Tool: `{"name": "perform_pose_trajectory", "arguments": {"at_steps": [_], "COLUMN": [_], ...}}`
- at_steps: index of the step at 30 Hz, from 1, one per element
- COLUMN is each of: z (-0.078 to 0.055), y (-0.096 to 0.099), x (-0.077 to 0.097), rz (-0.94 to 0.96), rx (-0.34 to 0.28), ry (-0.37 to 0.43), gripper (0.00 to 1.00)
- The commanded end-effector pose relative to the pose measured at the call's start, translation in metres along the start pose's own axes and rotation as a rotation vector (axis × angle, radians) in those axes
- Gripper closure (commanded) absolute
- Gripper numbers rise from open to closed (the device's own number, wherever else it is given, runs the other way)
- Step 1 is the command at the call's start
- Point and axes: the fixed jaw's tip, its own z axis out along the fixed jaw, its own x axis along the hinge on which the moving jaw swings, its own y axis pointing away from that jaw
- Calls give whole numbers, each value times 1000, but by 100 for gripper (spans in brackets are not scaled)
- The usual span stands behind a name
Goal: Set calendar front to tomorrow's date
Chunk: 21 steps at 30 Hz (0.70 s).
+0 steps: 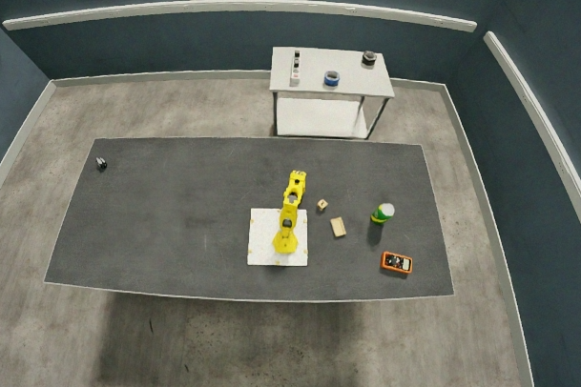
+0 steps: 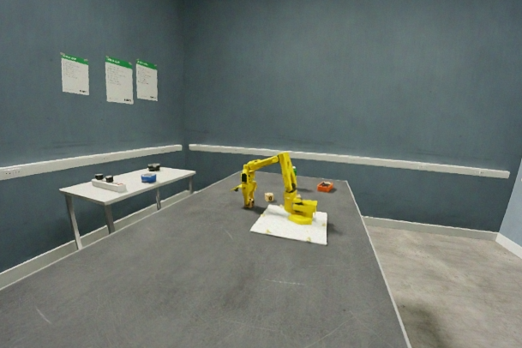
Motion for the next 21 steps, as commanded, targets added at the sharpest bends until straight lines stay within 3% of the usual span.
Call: {"name": "perform_pose_trajectory", "arguments": {"at_steps": [1,21], "z": [-2,-45], "y": [-1,2], "x": [2,2], "rz": [-5,-5], "rx": [-2,-2], "ry": [15,16], "gripper": [100,100]}}
